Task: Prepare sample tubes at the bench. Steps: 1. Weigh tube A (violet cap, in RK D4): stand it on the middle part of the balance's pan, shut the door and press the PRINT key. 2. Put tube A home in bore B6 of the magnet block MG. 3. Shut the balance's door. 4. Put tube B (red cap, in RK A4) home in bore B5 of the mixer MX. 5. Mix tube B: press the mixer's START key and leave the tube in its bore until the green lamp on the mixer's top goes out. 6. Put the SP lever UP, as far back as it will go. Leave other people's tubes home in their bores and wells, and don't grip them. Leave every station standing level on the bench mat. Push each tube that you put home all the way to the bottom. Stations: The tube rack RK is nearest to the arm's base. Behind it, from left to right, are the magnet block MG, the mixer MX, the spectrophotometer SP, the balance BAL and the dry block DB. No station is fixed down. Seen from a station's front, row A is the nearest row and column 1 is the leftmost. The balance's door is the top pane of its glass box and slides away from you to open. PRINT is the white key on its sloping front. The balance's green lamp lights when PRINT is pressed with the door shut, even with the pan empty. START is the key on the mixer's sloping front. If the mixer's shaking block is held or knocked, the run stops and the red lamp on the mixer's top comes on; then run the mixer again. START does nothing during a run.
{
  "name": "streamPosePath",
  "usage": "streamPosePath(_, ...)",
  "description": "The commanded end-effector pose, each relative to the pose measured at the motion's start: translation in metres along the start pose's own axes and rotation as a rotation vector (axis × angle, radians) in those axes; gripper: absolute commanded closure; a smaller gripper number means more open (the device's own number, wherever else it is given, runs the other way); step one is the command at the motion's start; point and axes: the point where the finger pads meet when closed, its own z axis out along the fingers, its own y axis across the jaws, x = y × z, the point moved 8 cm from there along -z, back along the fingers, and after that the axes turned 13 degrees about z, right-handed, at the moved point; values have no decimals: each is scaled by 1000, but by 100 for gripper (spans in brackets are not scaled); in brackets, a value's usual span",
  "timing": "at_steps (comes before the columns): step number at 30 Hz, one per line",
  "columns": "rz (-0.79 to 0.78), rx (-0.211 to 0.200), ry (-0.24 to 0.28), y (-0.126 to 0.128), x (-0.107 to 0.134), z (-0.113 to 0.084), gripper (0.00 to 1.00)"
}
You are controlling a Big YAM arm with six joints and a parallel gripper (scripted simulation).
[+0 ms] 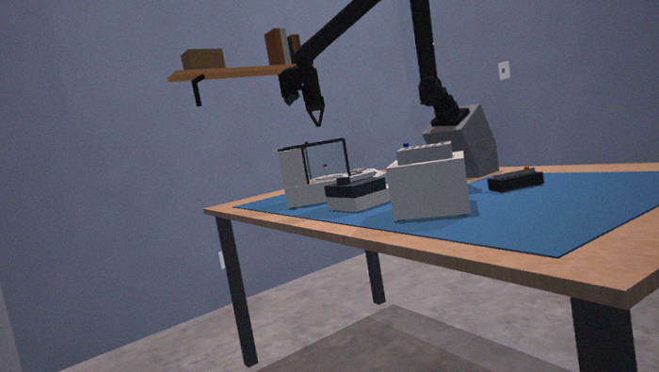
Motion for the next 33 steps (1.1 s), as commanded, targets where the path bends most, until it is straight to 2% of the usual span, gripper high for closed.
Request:
streamPosePath(1,66,9,-44,0,-4,-9,64)
streamPosePath(8,52,5,-39,2,-9,-11,64)
streamPosePath(11,64,2,-4,1,-3,12,64)
streamPosePath(16,64,2,-4,1,-3,20,64)
streamPosePath(18,64,2,-4,1,-3,20,64)
streamPosePath(19,45,3,-48,9,-6,5,64)
streamPosePath(23,64,2,-4,1,-3,28,64)
streamPosePath(33,60,2,-13,3,-3,42,64)
